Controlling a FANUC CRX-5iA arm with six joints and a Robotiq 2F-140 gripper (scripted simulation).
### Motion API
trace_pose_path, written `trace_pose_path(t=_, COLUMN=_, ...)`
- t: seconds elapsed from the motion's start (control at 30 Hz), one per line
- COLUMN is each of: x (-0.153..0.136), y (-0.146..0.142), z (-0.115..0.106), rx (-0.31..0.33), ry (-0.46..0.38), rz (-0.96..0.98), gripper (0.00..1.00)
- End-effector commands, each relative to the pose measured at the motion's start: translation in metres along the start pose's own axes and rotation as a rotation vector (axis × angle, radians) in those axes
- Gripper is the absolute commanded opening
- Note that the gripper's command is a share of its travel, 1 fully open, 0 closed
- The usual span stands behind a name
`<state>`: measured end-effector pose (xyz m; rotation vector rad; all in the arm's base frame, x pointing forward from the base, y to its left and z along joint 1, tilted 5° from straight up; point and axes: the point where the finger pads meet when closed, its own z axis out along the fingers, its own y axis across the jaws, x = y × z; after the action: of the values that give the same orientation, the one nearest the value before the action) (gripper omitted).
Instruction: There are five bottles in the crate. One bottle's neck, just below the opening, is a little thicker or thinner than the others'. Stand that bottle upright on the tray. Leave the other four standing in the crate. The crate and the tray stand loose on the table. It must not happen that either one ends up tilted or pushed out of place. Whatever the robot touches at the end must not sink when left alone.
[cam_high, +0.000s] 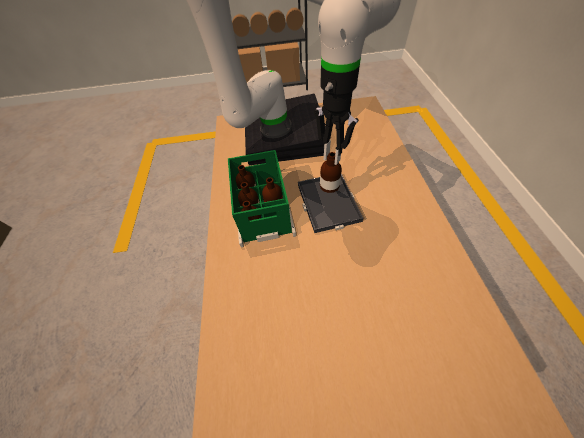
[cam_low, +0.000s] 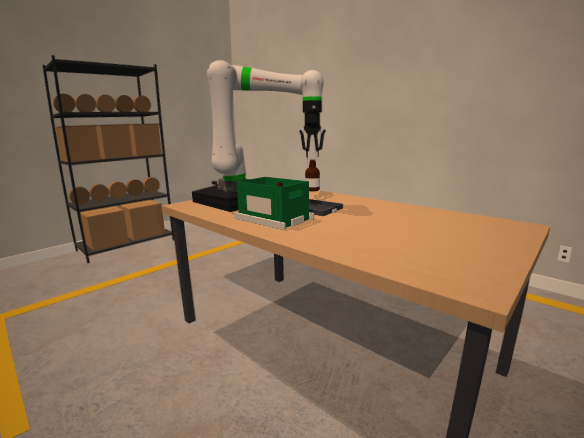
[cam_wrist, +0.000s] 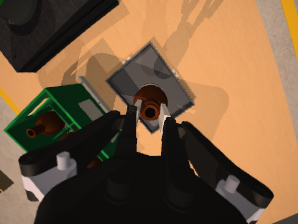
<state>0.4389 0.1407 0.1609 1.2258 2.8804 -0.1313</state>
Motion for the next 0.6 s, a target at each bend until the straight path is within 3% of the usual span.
trace_pose_path(t=0.0, x=0.0, y=0.001, z=0.011, rx=-0.002, ry=-0.001, rz=0.0, gripper=0.1)
trace_pose_path(t=0.57, x=0.0, y=0.001, z=0.051, rx=-0.002, ry=-0.001, rz=0.0, gripper=0.1)
